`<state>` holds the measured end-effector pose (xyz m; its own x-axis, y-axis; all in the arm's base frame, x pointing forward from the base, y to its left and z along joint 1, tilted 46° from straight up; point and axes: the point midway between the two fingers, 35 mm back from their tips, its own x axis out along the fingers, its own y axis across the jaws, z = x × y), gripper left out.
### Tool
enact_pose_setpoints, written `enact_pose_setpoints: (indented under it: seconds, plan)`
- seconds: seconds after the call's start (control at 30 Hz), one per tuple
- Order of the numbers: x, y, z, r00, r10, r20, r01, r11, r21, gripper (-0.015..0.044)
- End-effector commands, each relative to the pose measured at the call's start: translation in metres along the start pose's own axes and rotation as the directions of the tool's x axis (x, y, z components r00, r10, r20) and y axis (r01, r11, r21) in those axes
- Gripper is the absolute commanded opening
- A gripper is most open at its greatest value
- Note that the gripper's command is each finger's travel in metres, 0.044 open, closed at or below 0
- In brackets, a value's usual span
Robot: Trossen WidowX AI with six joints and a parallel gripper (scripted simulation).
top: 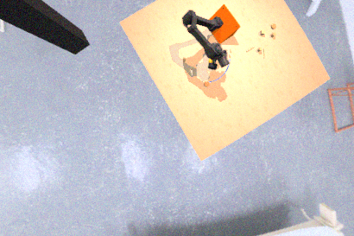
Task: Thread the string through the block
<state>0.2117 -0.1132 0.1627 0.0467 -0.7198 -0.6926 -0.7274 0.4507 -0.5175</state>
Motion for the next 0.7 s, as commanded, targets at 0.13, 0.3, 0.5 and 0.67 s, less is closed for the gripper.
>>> enact_pose_setpoints:
  seconds: [0.13, 0.3, 0.5, 0.67]
  plan:
    - [0.0000, 0.0000, 0.0000, 1.000, 0.000, 0.000, 0.000, 1.000, 0.000, 0.0309]
    - [0.0000, 0.0000, 0.0000, 1.000, 0.000, 0.000, 0.000, 1.000, 0.000, 0.0240]
    - [0.0000, 0.0000, 0.0000, 1.000, 0.000, 0.000, 0.000, 1.000, 0.000, 0.0240]
    - [0.0000, 0.0000, 0.0000, 1.000, 0.000, 0.000, 0.000, 1.000, 0.000, 0.0135]
